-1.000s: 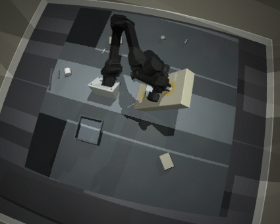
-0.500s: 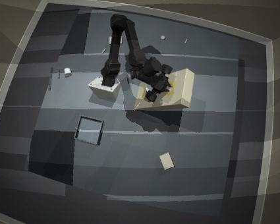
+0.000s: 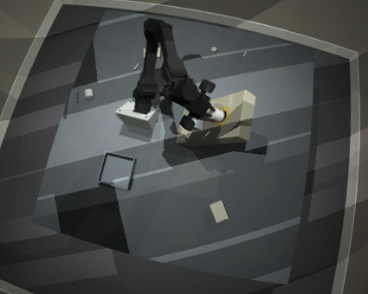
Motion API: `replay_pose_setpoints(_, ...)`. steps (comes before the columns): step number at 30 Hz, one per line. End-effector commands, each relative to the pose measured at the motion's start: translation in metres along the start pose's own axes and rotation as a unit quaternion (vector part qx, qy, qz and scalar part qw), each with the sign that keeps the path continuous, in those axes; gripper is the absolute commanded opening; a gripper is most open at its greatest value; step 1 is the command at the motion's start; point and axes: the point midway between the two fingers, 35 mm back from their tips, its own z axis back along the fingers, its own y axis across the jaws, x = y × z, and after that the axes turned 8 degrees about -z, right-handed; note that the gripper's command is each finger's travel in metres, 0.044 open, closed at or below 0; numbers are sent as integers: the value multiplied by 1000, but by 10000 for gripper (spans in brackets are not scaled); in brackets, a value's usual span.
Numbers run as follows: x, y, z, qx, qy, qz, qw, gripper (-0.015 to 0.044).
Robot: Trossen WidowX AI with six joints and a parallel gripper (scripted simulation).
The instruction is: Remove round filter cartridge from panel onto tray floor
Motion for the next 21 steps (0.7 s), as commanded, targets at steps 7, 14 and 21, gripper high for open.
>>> replay_pose_setpoints(7,-1,5,21,6,-7,12,1000,0)
replay_pose_setpoints(14,-8,0,20,6,-7,12,1000,0)
replay_pose_setpoints(21,-26,-14,16,6,-7,12,1000,0)
